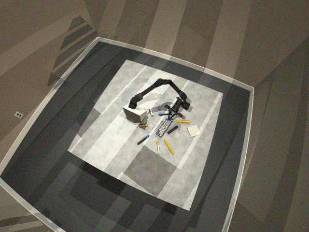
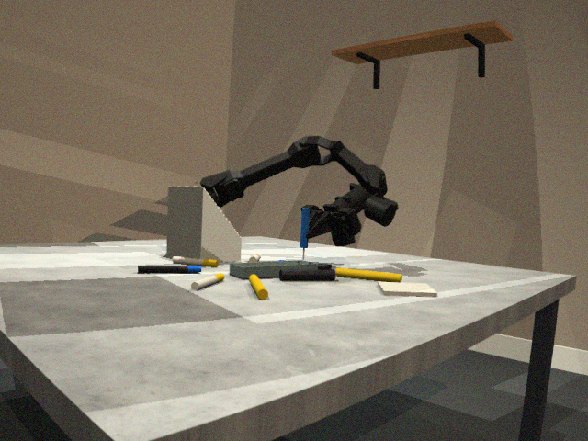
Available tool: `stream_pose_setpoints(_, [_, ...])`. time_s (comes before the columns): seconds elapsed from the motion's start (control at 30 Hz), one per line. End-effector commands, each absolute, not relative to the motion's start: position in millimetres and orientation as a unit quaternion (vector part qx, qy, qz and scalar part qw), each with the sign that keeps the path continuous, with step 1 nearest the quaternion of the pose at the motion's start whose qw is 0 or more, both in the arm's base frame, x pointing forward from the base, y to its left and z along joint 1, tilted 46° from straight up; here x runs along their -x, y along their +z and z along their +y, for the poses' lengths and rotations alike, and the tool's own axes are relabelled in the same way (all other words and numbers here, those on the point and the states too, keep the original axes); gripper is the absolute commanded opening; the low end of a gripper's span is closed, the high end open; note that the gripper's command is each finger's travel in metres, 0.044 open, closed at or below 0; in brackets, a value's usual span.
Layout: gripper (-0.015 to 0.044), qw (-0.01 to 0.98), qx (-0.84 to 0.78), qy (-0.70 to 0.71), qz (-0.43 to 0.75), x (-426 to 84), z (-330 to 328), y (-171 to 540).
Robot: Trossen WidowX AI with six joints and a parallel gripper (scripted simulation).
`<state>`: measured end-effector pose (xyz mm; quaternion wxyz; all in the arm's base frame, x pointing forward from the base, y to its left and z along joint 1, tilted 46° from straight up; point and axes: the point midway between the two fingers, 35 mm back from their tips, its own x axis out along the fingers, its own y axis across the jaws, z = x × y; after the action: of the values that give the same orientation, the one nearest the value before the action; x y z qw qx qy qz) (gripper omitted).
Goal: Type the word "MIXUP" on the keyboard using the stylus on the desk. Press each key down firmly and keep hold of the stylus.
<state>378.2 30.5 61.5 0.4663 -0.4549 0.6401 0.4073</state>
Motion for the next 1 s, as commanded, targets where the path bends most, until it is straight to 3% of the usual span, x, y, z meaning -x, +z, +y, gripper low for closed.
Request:
stream_pose_setpoints(0.0, [0.0081, 0.468, 0.455, 0.404, 0.641, -375.7, 18.0, 72.4])
stream_pose_setpoints(0.17, [0.0085, 0.471, 0.453, 0.403, 0.64, -377.0, 20.4, 70.8])
stream_pose_setpoints(0.33, [0.0051, 0.471, 0.453, 0.403, 0.64, -377.0, 20.4, 70.8])
stream_pose_setpoints(0.4, [0.0, 0.471, 0.453, 0.403, 0.64, -377.4, 17.8, 68.1])
stream_pose_setpoints(0.97, [0.0, 0.467, 0.456, 0.403, 0.642, -365.5, -67.3, -15.0])
